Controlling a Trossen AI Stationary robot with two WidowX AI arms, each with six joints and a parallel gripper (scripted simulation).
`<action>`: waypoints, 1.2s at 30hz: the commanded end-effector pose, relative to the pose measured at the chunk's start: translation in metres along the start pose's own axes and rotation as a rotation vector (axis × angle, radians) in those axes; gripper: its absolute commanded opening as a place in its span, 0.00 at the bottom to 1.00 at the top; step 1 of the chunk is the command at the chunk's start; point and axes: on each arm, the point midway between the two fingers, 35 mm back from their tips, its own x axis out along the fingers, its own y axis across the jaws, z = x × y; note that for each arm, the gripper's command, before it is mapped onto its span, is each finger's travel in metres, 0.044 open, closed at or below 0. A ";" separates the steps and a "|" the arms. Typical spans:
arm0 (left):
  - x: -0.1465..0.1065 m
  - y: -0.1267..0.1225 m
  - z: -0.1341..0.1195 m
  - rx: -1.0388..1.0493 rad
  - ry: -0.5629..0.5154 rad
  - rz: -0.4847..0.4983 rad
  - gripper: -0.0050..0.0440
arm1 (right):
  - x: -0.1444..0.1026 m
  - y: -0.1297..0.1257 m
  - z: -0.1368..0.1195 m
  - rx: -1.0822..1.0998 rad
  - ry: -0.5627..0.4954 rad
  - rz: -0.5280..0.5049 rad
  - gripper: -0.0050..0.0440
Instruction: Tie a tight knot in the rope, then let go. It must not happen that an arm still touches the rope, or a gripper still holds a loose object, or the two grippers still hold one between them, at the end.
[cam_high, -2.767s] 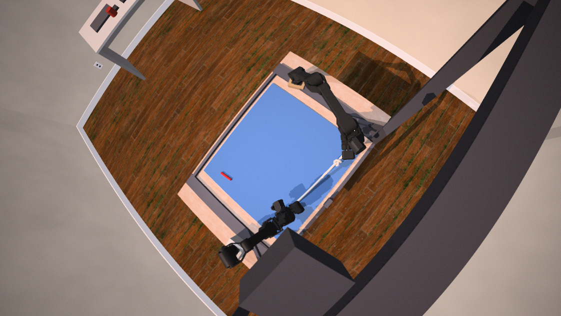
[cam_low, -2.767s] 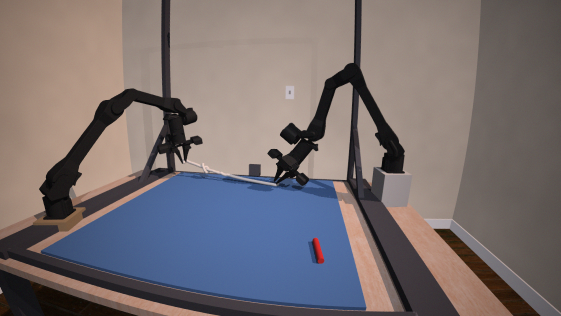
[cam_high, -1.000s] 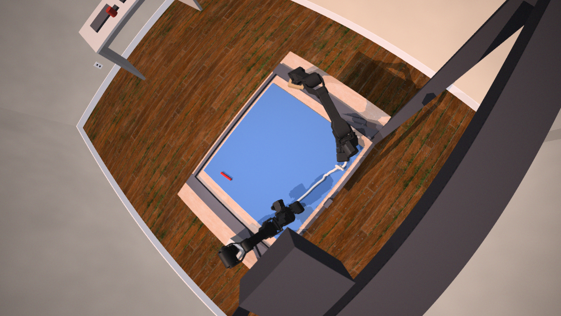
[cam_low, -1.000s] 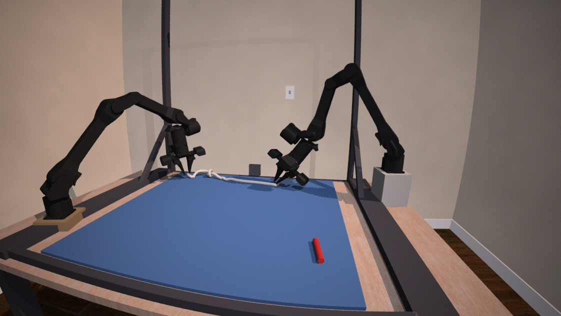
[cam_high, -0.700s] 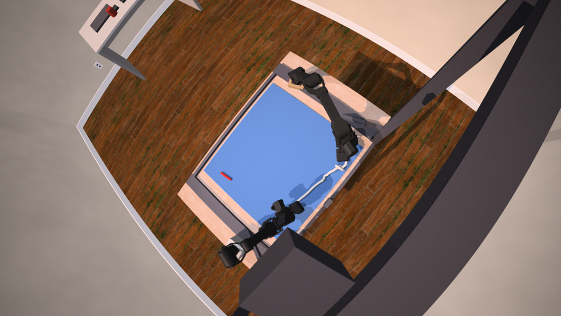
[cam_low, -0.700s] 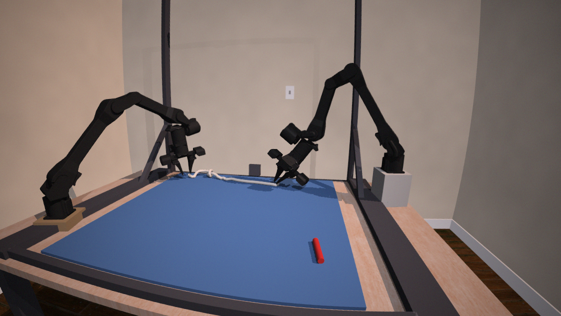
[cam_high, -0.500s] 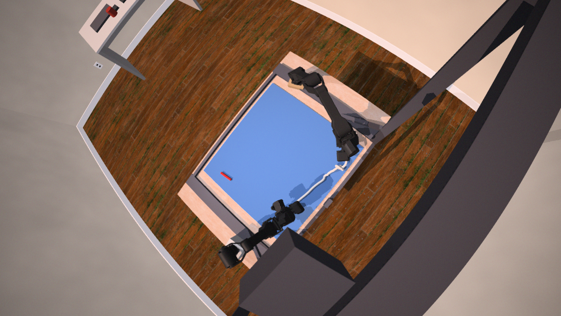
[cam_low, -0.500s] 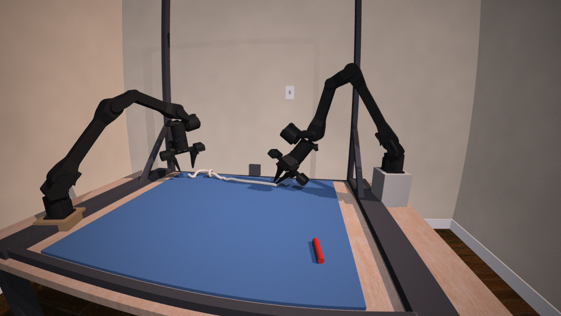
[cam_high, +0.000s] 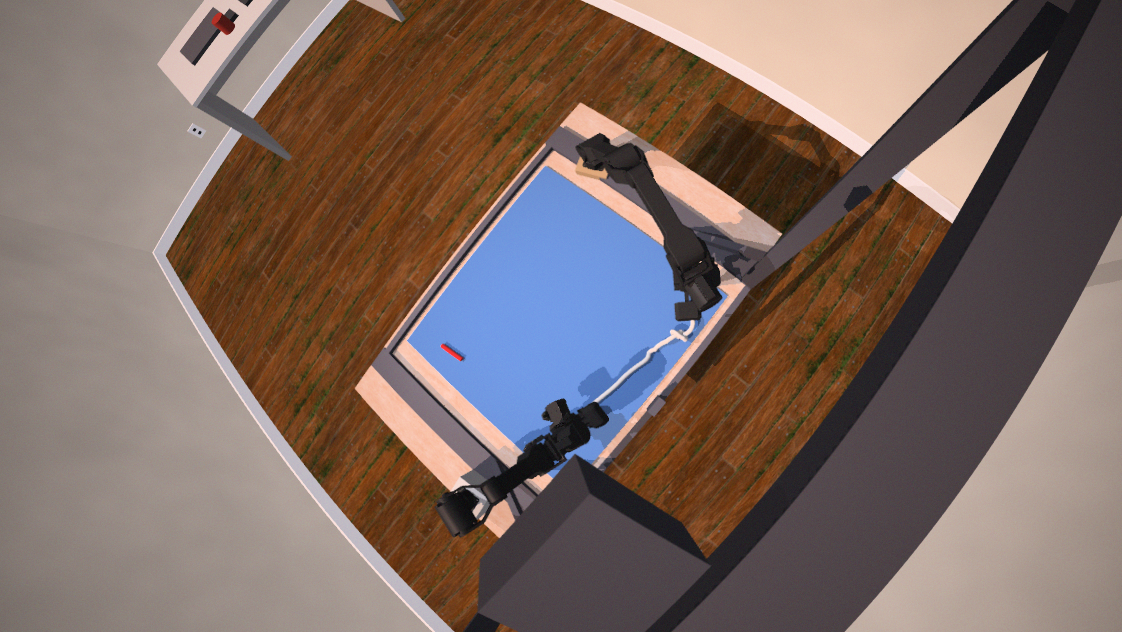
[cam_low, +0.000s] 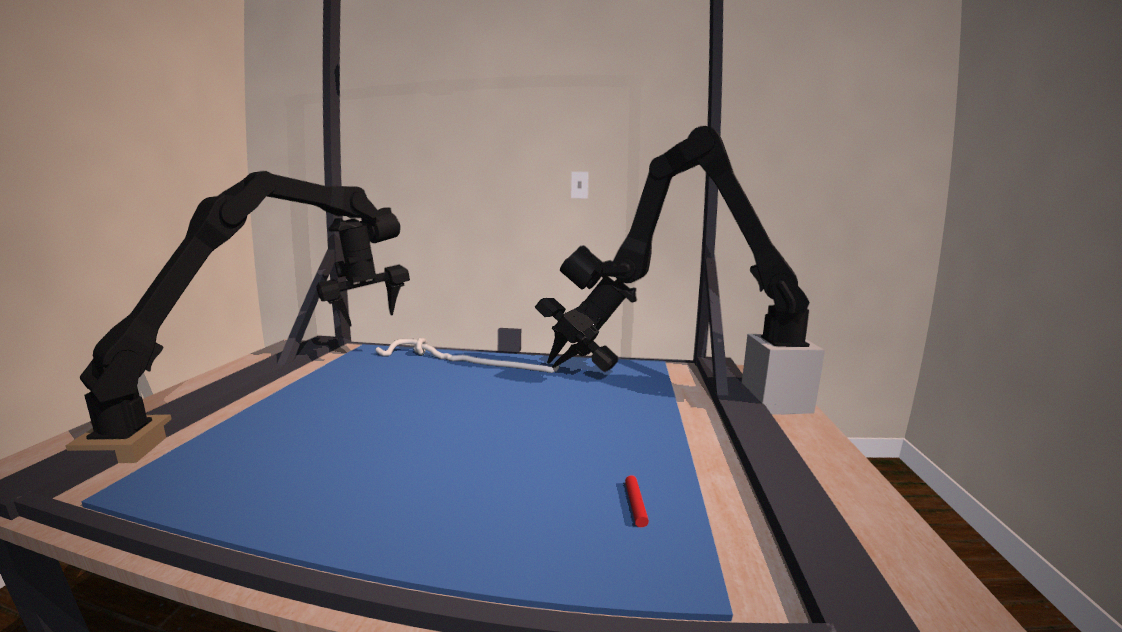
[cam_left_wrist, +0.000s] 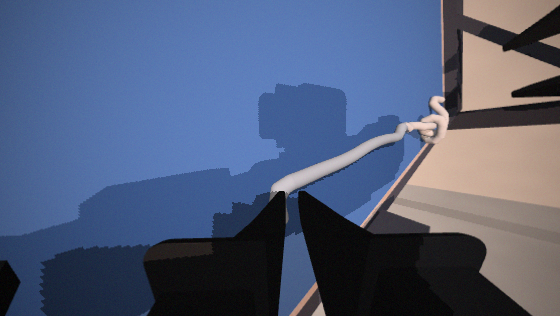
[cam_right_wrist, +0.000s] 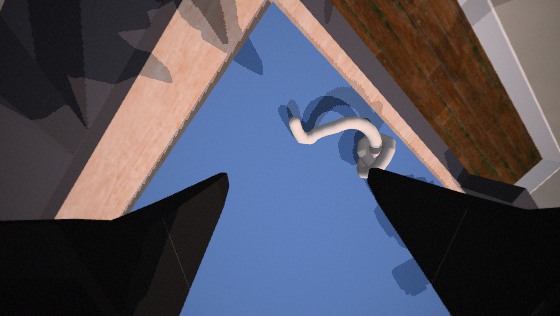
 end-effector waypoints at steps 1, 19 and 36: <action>0.000 0.000 0.000 -0.005 0.002 0.003 0.19 | -0.032 -0.007 0.004 -0.003 -0.021 -0.037 1.00; 0.000 0.000 0.000 -0.005 0.002 0.003 0.19 | -0.067 -0.010 0.005 -0.003 -0.035 -0.064 1.00; 0.000 0.000 0.000 -0.005 0.002 0.003 0.31 | -0.067 -0.010 0.005 -0.003 -0.035 -0.064 0.46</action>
